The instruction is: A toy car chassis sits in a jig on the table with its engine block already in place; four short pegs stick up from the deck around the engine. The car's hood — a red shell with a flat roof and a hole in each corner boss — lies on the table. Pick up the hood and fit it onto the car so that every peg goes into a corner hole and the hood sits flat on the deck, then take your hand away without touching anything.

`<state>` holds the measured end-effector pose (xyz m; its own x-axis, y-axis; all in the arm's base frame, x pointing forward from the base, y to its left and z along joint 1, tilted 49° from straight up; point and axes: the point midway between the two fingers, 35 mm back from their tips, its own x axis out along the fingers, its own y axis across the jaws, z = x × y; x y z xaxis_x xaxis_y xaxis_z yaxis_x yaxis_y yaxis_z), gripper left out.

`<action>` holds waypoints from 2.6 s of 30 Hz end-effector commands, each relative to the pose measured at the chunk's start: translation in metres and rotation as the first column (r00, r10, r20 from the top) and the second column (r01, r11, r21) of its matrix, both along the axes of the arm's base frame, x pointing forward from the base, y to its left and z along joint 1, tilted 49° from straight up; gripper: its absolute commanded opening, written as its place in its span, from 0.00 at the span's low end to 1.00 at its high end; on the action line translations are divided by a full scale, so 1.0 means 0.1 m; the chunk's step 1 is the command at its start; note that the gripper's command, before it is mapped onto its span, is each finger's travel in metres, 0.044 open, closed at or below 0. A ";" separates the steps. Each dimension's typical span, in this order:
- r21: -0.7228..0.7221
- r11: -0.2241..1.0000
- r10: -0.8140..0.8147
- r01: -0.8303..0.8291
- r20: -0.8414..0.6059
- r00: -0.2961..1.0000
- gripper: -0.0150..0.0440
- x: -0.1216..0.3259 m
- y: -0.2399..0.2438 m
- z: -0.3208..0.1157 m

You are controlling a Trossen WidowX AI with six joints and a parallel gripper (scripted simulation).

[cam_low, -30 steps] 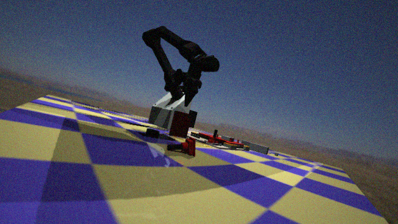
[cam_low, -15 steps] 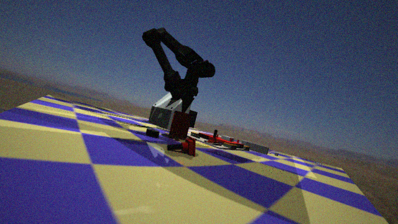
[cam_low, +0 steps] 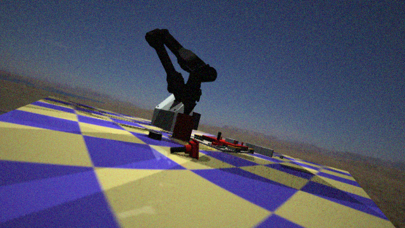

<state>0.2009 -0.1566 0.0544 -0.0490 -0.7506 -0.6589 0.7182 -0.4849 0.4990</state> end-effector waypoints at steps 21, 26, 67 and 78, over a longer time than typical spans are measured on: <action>0.003 1.000 0.002 -0.002 0.000 1.000 0.25 0.12 -0.07 0.07; 0.003 1.000 0.002 -0.002 0.000 1.000 0.25 0.15 -0.08 0.09; 0.003 1.000 0.002 -0.002 0.002 1.000 0.25 0.34 -0.21 0.22; 0.007 1.000 0.002 -0.002 0.003 1.000 0.25 0.40 -0.14 0.32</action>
<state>0.2372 -0.1769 0.0812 -0.0523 -0.7482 -0.6614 0.7200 -0.4872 0.4942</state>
